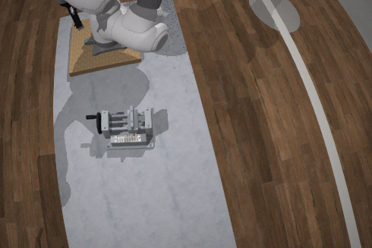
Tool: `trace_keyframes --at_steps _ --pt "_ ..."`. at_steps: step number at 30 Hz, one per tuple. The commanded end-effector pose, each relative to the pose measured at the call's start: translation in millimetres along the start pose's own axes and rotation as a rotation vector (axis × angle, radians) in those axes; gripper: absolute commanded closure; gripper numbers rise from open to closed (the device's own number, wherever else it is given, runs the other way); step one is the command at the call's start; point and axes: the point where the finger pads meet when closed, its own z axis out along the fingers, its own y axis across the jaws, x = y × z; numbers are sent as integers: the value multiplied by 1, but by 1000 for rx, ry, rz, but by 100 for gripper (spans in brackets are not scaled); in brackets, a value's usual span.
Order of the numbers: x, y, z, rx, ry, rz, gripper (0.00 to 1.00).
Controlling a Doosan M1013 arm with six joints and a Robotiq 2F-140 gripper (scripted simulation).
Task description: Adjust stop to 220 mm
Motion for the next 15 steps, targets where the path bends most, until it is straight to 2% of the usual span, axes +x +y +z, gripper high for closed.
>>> trace_keyframes --at_steps 1,7,10,11,13,14,15 --pt "-9 12 -3 -12 -12 -116 0" --pt "-41 63 -14 -39 -53 -460 0" --pt "-41 63 -14 -43 -59 -510 0" --pt "-47 76 -17 -53 -79 -657 0" --pt "-60 104 -22 -56 -92 -738 0" --pt "-60 104 -22 -58 -98 -785 0" --pt "-66 120 -24 -59 -106 -837 0"
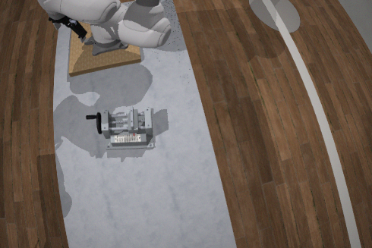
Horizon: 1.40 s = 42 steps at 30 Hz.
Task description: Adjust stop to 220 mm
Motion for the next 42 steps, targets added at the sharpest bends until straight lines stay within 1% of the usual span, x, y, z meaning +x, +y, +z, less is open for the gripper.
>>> trace_keyframes --at_steps 1,2,3,4,5,6,7,8,9,10,12,13,14,15,16,17,18,19,20,21,23,24,26,27,29,30,34,39,42 --pt "-39 24 -3 -12 -37 -276 0" --pt "-53 35 -4 -12 -45 -328 0" --pt "-53 35 -4 -14 -52 -377 0" --pt "-67 46 -5 -14 -59 -428 0" --pt "-67 46 -5 -15 -66 -477 0" --pt "-81 57 -6 -15 -74 -528 0" --pt "-81 57 -6 -16 -81 -577 0" --pt "-95 70 -7 -14 -88 -628 0" --pt "-95 70 -7 -15 -95 -677 0" --pt "-108 83 -7 -13 -103 -728 0" --pt "-108 83 -7 -13 -103 -728 0" --pt "-121 96 -7 -10 -126 -876 0" --pt "-133 109 -7 -8 -133 -917 0" --pt "-133 109 -7 -7 -139 -958 0" --pt "-144 122 -7 -4 -146 -1006 0" --pt "-144 122 -7 -2 -154 -1054 0" --pt "-155 135 -7 1 -161 -1105 0" --pt "-155 135 -7 3 -169 -1154 0" --pt "-164 147 -7 7 -177 -1203 0" --pt "-164 147 -7 10 -185 -1252 0" --pt "-180 170 -6 19 -201 -1350 0" --pt "-180 170 -6 22 -209 -1399 0" --pt "-193 190 -4 33 -225 -1498 0" --pt "-193 190 -4 37 -233 -1547 0" --pt "-193 190 -4 37 -233 -1547 0" --pt "-198 198 -4 52 -257 -1689 0" --pt "-210 219 -2 75 -285 -1861 0" --pt "-213 225 -2 109 -324 -2097 0" --pt "-213 225 -2 110 -326 -2108 0"
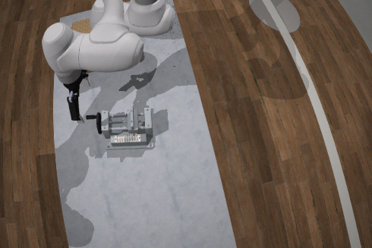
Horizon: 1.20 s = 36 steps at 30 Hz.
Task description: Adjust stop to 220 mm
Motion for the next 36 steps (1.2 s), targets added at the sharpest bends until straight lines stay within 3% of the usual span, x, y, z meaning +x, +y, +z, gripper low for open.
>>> trace_keyframes --at_steps 1,14,15,21,29,33,36 --pt "-2 -2 2 9 -9 -108 0" --pt "-2 -2 2 9 -9 -108 0" --pt "-2 -2 2 9 -9 -108 67" --pt "-20 -15 1 8 -9 -108 67" --pt "-93 -68 0 8 -9 -108 67" --pt "-100 -73 1 8 -9 -108 67" --pt "-100 -73 13 8 -9 -108 67"
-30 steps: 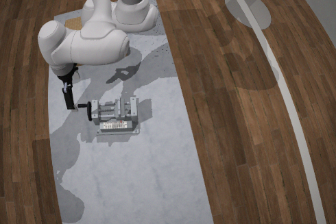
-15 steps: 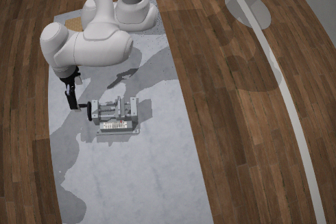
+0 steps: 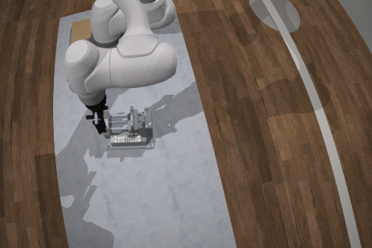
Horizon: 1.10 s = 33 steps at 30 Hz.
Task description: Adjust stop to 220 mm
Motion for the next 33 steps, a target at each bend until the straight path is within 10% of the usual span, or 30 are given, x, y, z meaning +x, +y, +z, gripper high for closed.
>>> trace_keyframes --at_steps 1,33 --pt "-4 -2 12 -2 1 -5 67" --pt "-4 -2 32 -2 1 -5 67"
